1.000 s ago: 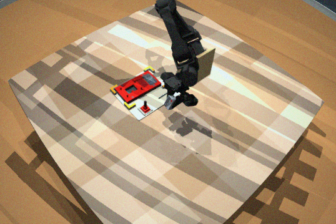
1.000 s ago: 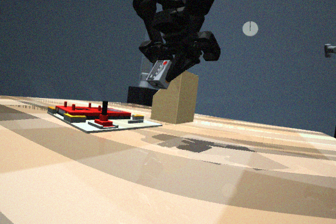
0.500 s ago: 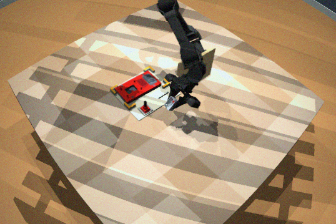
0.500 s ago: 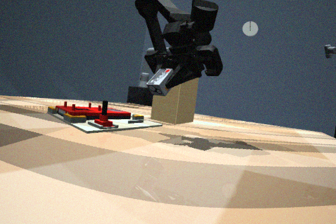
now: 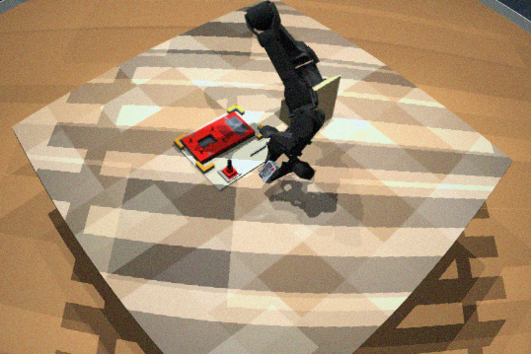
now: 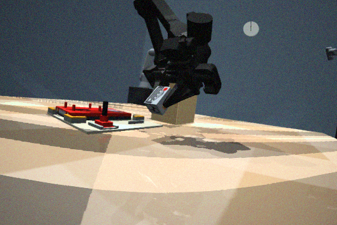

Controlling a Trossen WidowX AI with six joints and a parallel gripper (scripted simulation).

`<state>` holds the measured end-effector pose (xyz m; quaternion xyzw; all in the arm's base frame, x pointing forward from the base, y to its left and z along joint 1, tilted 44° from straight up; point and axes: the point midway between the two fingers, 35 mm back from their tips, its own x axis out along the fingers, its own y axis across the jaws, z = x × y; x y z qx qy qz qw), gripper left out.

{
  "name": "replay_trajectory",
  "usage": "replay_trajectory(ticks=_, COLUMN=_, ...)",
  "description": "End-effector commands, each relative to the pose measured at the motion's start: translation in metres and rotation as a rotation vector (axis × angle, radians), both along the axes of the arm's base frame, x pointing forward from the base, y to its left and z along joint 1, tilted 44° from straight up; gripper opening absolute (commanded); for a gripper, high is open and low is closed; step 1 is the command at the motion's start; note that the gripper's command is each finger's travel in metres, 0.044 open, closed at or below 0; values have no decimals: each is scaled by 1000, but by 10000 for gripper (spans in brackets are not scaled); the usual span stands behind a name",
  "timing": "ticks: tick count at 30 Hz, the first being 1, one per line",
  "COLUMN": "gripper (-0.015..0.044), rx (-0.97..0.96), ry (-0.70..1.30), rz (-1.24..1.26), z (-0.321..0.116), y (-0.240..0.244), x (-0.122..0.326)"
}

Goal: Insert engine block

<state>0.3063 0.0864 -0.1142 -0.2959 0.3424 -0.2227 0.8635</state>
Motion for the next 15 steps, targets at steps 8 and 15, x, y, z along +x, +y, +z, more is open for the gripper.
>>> replay_trajectory(ticks=8, gripper=0, rx=-4, ry=4, rz=2, z=-19, y=-19, x=-1)
replay_trajectory(ticks=15, gripper=0, rx=-5, ry=4, rz=2, z=-32, y=-31, x=0)
